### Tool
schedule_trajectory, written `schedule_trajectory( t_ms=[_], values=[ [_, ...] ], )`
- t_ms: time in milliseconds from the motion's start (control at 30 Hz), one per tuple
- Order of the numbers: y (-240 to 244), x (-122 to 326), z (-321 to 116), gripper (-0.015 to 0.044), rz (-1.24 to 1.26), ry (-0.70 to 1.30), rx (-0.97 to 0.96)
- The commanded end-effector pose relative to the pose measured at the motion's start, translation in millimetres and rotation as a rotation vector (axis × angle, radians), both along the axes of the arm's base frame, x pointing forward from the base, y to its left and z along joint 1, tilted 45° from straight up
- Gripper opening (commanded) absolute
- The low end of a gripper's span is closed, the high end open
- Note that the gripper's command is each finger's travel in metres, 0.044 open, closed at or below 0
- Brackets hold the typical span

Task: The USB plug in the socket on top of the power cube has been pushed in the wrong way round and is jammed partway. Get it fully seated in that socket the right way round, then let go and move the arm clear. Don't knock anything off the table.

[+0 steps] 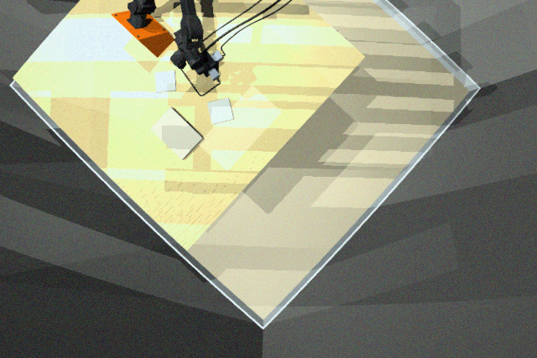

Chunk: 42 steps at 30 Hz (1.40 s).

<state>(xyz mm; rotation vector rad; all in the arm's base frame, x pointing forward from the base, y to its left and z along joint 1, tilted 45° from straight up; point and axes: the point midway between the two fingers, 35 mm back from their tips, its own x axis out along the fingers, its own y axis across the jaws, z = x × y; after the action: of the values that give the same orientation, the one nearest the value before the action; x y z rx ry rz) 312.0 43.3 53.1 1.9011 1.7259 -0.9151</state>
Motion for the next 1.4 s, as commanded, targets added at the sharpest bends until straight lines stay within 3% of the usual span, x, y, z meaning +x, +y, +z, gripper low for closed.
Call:
schedule_trajectory(
  t_ms=[0, 1367],
  values=[
    [1.0, 0.3, -0.2, 0.0000, -0.001, -0.002, 0.007],
    [6.3, 1.0, -1.7, 0.0000, -0.002, -0.010, 0.040]
  ],
)
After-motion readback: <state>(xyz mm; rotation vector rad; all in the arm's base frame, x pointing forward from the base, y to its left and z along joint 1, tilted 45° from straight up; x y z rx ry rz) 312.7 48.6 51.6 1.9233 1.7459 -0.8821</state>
